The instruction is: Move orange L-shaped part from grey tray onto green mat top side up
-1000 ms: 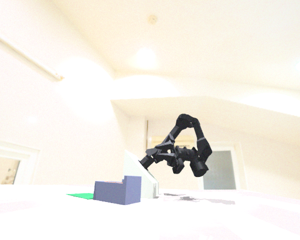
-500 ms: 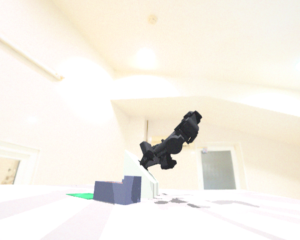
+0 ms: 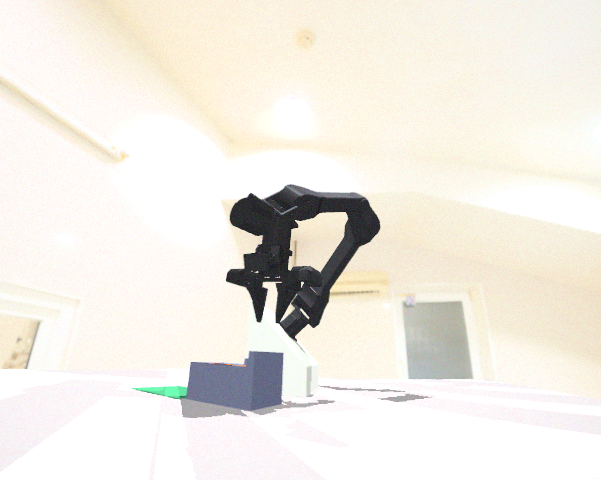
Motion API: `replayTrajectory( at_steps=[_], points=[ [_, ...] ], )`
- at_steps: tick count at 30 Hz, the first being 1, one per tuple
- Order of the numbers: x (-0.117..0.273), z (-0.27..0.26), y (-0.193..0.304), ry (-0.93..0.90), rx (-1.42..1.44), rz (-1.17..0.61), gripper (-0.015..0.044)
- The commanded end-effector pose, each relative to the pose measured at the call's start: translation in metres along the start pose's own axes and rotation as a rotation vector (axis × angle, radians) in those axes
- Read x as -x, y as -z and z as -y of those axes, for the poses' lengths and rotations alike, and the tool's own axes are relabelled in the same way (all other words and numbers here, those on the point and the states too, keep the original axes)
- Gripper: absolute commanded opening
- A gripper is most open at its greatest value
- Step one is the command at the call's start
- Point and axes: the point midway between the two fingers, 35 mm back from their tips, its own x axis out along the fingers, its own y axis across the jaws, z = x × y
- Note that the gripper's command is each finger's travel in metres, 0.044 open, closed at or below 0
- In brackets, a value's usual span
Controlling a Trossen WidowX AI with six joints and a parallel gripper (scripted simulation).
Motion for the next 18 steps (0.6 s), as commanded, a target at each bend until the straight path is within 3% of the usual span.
replayTrajectory(
  at_steps=[1,8,15,18],
  points=[
    [0.005,0.0,-0.01,-0.07,-0.077,0.035,0.018],
    [0.002,0.0,-0.01,-0.069,-0.077,0.035,0.018],
    [-0.067,-0.006,-0.012,-0.072,-0.076,0.035,0.018],
    [-0.069,-0.006,-0.012,-0.073,-0.076,0.035,0.018]
  ],
)
